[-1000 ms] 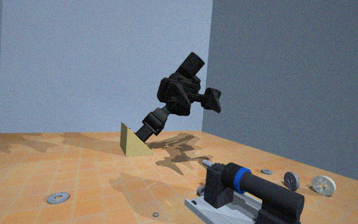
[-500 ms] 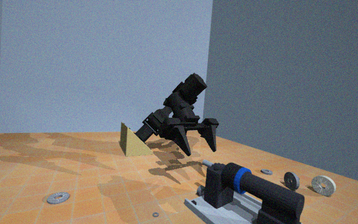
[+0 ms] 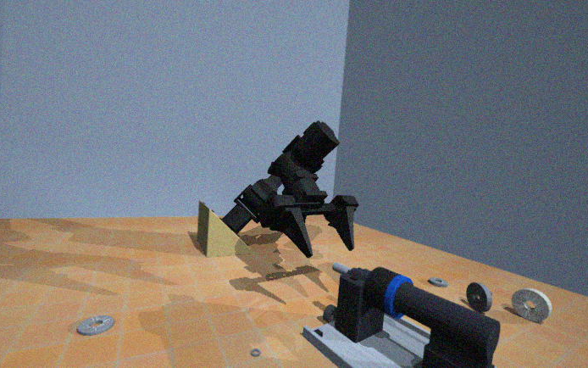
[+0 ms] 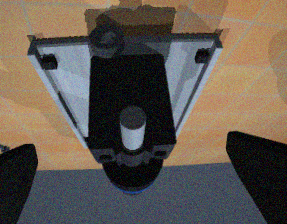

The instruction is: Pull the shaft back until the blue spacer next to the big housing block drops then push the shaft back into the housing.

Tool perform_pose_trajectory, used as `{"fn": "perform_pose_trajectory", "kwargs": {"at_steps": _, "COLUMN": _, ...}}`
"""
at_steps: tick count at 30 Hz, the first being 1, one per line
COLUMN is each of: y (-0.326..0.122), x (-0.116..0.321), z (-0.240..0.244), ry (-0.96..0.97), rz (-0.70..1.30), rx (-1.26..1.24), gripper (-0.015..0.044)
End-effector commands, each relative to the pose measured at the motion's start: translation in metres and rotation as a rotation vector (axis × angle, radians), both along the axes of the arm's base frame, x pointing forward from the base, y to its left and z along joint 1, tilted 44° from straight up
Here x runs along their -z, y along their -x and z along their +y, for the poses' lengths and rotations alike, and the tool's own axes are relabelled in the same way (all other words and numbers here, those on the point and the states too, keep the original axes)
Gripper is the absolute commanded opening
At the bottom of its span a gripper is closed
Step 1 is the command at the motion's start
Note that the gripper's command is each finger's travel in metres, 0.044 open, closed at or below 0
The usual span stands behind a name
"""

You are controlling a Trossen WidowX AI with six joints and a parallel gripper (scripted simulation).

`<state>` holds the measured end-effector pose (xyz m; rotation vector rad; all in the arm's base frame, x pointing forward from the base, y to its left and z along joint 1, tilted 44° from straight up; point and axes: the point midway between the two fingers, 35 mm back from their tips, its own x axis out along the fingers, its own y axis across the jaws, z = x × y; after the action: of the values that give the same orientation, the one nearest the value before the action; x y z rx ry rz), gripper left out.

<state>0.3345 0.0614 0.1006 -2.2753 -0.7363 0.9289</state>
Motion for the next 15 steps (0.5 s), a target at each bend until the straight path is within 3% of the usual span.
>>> {"fn": "perform_pose_trajectory", "kwargs": {"at_steps": 1, "y": 0.0008, "x": 0.0002, "z": 0.0006, "ry": -0.001, "rz": 0.000, "rx": -0.005, "gripper": 0.0440}}
{"fn": "perform_pose_trajectory", "kwargs": {"at_steps": 15, "y": -0.0002, "x": 0.0003, "z": 0.0005, "ry": -0.012, "rz": 0.017, "rx": 0.002, "gripper": 0.0440}}
